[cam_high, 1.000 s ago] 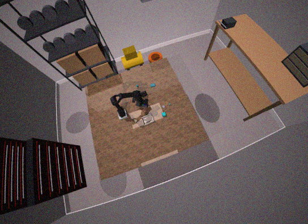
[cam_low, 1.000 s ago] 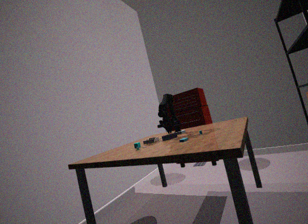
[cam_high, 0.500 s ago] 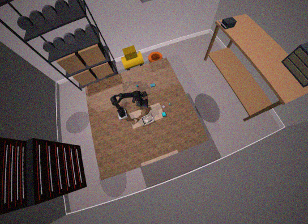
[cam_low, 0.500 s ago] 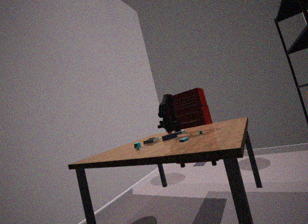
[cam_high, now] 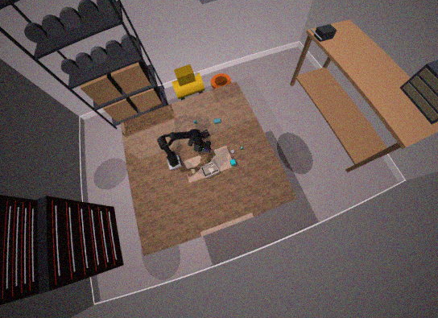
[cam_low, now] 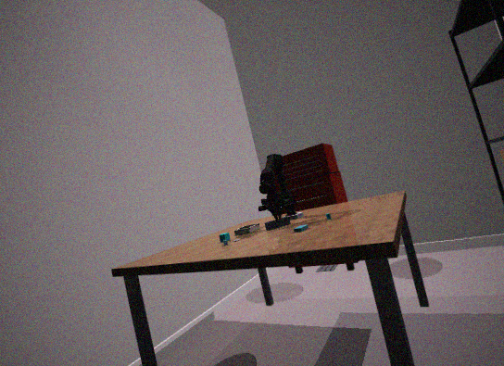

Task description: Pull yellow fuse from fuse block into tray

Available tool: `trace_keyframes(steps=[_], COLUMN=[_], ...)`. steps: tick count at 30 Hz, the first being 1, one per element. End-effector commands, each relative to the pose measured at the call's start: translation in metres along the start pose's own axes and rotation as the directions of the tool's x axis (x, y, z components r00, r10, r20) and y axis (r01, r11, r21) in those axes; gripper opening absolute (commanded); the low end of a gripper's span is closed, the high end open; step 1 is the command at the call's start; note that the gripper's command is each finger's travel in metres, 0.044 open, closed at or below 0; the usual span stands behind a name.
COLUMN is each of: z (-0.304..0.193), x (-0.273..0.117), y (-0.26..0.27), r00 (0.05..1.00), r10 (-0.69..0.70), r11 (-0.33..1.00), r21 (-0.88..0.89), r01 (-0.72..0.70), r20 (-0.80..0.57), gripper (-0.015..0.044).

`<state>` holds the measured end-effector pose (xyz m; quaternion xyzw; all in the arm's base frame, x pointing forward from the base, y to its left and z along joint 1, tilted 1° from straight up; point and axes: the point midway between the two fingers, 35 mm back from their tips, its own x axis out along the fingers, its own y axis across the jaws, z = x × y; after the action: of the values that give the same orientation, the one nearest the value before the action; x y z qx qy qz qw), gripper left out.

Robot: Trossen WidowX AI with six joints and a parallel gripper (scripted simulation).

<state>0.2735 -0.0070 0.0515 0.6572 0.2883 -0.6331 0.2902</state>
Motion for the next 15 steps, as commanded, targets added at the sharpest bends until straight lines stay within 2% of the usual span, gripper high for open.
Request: trace_keyframes(steps=[1, 4, 15], z=[0.0012, 0.0012, 0.0003], x=[0.0015, 0.0015, 0.0006], y=[0.0, 0.0, -0.0004], r00=[1.0, 1.0, 1.0], r10=[0.002, 0.002, -0.001], r11=[1.0, 1.0, 1.0], r21=[0.001, 0.001, 0.0], r01=[-0.002, -0.002, 0.001], r20=[0.006, 0.006, 0.001], gripper=[0.0074, 0.0074, 0.0])
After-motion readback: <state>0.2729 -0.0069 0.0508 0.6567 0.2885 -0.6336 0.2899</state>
